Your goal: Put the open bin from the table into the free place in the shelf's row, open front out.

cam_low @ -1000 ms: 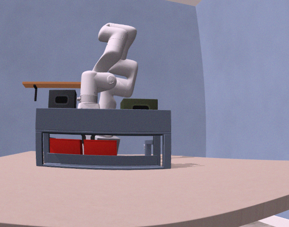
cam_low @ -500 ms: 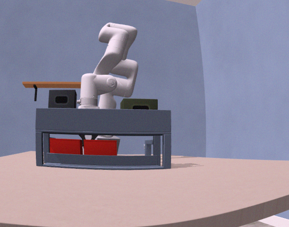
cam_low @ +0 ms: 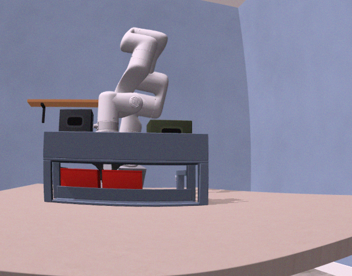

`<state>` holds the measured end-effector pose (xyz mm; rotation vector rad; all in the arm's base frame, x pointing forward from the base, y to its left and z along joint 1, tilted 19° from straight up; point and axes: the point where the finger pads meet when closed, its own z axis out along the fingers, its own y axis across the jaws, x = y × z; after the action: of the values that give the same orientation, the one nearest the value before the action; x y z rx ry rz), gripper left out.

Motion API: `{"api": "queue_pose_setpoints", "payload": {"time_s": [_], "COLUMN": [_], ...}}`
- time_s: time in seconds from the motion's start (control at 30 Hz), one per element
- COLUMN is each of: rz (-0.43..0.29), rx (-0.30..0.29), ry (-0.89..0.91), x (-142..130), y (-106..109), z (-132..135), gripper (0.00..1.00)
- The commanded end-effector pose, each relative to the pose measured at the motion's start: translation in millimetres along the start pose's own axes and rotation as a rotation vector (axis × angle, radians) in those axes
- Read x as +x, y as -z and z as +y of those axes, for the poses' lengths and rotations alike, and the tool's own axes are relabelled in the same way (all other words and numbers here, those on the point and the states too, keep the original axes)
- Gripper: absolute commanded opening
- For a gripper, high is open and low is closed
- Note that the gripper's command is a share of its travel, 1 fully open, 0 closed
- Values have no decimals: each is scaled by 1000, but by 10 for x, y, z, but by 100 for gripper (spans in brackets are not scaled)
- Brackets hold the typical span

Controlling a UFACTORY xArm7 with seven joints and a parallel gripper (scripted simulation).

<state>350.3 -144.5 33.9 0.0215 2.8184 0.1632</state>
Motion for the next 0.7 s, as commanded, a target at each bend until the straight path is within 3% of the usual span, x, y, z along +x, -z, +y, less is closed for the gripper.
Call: {"api": "queue_pose_setpoints", "payload": {"time_s": [0.0, 0.67], "rz": [-4, -3], "rx": [1, 1], "ry": [0, 0], "x": [-8, -8], "y": [-37, -8], "z": [-5, -5], "gripper": [28, 28]}}
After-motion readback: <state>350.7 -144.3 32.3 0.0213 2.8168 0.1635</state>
